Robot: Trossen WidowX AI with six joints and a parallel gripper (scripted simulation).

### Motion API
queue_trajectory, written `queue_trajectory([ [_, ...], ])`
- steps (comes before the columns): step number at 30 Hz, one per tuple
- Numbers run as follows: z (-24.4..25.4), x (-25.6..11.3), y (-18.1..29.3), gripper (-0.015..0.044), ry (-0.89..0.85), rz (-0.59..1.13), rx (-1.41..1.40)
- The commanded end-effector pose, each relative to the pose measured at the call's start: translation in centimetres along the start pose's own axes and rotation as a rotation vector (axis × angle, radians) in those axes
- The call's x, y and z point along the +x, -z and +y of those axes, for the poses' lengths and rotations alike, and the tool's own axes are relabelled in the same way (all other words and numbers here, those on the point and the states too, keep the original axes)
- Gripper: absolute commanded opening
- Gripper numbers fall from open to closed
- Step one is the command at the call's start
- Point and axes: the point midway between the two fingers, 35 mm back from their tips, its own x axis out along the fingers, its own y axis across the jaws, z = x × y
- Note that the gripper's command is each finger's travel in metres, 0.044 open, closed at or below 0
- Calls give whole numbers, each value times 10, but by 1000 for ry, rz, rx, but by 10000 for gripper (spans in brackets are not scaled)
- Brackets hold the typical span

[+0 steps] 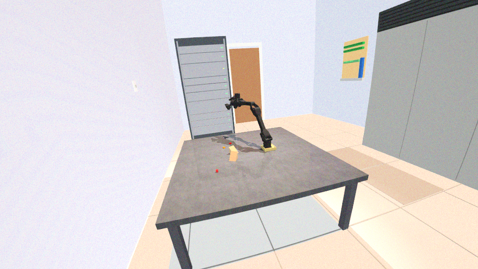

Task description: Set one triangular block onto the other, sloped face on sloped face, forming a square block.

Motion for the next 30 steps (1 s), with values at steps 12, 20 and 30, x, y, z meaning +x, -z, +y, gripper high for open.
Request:
queue_trajectory([
  [12, -184, -11, 31, 440, 415, 16, -618],
  [20, -301, -61, 53, 440, 700, 189, -1056],
  [30, -413, -153, 65, 440, 994, 578, -1628],
])
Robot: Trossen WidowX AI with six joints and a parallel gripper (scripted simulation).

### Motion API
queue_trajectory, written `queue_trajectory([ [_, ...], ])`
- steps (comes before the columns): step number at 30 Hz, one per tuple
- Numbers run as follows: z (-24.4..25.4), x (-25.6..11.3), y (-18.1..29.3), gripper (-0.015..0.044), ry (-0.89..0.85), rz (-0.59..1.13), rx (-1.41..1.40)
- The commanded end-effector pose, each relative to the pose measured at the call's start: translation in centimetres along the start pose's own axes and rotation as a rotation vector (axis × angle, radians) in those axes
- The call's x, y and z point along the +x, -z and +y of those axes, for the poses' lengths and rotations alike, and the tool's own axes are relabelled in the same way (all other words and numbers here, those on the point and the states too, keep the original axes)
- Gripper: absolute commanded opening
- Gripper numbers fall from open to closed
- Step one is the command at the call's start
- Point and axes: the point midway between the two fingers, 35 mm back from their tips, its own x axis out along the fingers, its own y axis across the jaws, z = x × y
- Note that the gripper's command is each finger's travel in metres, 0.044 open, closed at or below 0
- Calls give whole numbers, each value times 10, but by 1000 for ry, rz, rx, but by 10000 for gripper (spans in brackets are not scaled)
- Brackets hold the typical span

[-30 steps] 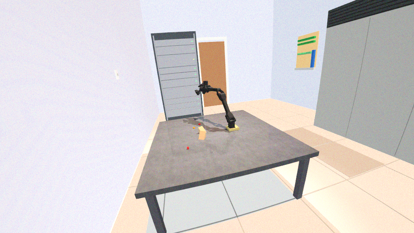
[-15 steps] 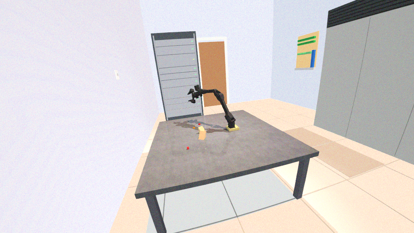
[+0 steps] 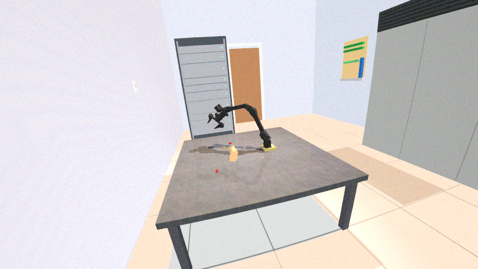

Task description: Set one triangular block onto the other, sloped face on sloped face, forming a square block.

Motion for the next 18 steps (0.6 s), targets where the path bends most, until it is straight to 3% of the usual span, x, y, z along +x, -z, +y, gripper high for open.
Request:
queue_trajectory([
  [1, -9, -1, 74, 440, 81, 143, -368],
  [9, -36, -16, 177, 440, 139, 395, -933],
  [18, -80, -56, 272, 440, 103, 719, -1590],
])
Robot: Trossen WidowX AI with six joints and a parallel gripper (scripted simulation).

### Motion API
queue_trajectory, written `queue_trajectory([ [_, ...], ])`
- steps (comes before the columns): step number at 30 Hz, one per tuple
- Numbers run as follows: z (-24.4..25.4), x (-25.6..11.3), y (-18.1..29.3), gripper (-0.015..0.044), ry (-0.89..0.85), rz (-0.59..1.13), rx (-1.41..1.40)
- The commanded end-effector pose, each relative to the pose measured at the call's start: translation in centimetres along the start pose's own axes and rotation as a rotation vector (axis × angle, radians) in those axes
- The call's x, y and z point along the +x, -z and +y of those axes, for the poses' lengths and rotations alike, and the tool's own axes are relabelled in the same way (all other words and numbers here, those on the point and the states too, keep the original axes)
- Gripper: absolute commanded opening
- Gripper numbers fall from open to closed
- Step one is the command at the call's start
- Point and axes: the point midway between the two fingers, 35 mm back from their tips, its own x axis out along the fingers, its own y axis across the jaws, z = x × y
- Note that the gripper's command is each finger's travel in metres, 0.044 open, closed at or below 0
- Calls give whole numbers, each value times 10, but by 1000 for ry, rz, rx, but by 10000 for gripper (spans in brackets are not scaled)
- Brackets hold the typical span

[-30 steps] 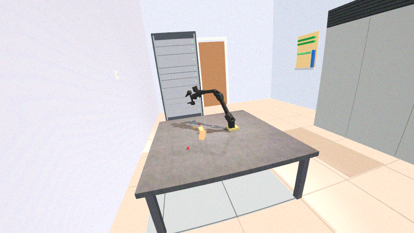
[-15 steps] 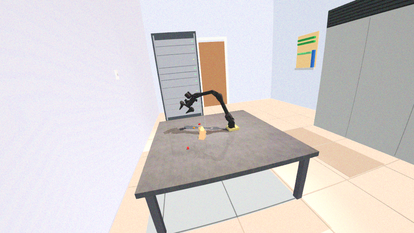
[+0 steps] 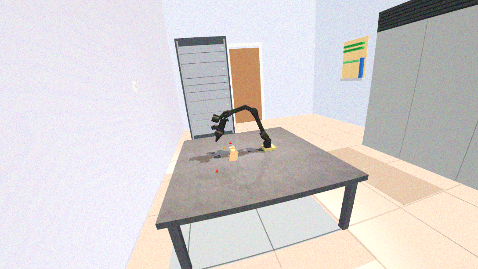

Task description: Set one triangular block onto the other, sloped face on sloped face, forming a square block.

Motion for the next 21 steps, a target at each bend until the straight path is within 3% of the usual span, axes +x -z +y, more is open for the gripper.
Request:
queue_trajectory([
  [1, 48, 0, 57, 440, -25, 166, -476],
  [11, 98, -13, 153, 440, -150, 432, -1258],
  [21, 99, -14, 156, 440, -156, 440, -1284],
])
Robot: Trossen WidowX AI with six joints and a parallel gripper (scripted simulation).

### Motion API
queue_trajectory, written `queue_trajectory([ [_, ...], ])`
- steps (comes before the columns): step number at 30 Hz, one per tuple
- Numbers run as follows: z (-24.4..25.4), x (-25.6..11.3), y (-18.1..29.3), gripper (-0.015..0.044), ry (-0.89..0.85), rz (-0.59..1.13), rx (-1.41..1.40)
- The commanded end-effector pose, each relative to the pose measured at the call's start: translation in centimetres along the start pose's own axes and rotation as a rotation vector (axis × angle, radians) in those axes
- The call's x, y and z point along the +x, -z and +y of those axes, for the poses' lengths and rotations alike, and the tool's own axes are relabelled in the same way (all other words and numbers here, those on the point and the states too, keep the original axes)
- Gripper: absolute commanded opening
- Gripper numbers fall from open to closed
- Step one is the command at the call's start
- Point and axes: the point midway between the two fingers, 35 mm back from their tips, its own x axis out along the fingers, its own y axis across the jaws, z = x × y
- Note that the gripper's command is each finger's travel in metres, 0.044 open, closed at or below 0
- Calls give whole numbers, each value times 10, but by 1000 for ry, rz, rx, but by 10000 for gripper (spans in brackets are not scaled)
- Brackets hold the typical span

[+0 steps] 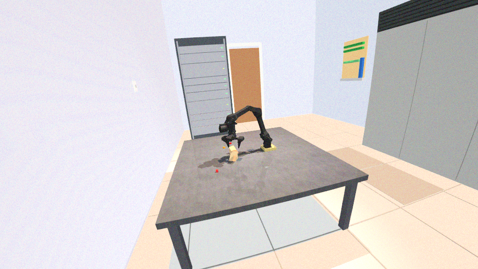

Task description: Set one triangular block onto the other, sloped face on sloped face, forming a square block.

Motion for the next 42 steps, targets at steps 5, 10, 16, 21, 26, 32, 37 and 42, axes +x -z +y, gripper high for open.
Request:
queue_trajectory([
  [5, 3, 0, 2, 440, -1, 10, -36],
  [10, 2, 7, 1, 440, -1, 10, -36],
  [16, 0, 17, 0, 440, -1, 10, -36],
  [21, -1, 25, -1, 440, -1, 10, -36],
  [26, -2, 33, -2, 440, 0, 10, -36],
  [32, -3, 43, -2, 440, 0, 10, -36],
  [37, -4, 51, -3, 440, 0, 10, -36],
  [42, -5, 59, -3, 440, 0, 10, -36],
])
